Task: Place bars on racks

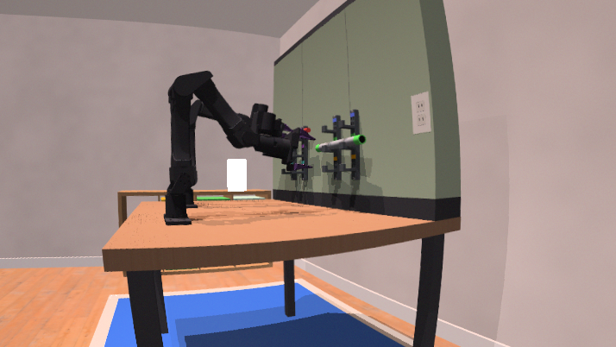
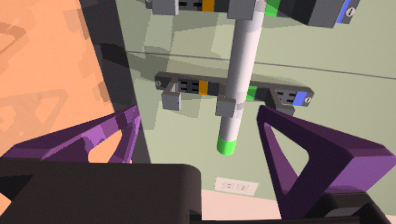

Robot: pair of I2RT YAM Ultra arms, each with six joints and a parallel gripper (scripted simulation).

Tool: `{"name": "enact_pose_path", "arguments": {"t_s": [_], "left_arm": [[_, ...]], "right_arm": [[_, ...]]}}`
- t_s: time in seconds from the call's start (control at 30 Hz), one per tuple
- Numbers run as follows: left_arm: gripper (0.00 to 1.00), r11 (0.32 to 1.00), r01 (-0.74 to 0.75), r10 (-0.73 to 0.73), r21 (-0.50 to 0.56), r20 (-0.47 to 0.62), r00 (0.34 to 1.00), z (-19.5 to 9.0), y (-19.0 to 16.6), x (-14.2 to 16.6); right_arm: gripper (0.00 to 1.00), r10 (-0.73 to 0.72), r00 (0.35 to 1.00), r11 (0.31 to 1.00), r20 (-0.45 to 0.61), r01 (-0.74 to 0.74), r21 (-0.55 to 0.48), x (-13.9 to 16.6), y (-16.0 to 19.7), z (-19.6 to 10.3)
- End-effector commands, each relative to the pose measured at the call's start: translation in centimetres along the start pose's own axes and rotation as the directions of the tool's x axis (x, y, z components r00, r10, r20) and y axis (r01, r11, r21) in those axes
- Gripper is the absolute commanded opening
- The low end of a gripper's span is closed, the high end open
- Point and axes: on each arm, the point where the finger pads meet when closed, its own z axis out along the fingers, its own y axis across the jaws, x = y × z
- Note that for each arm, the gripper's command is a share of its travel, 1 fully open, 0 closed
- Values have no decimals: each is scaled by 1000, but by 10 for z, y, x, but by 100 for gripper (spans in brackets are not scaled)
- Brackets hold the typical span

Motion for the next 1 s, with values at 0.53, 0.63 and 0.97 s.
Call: {"name": "enact_pose_path", "arguments": {"t_s": [0.53, 0.63, 0.97], "left_arm": [[0, 986, 20, -19, -167, 5, 1000, -14, 63, -5], [0, 986, 20, -19, -167, 5, 1000, -14, 63, -5], [0, 986, 20, -19, -167, 4, 1000, -14, 60, -5]], "right_arm": [[100, 19, 1000, 999, -1, -19, 37, 0, -16, -6], [100, 19, 1000, 999, -1, -19, 37, 0, -16, -6], [100, 18, 1000, 999, -2, -18, 34, 0, -16, -6]]}}
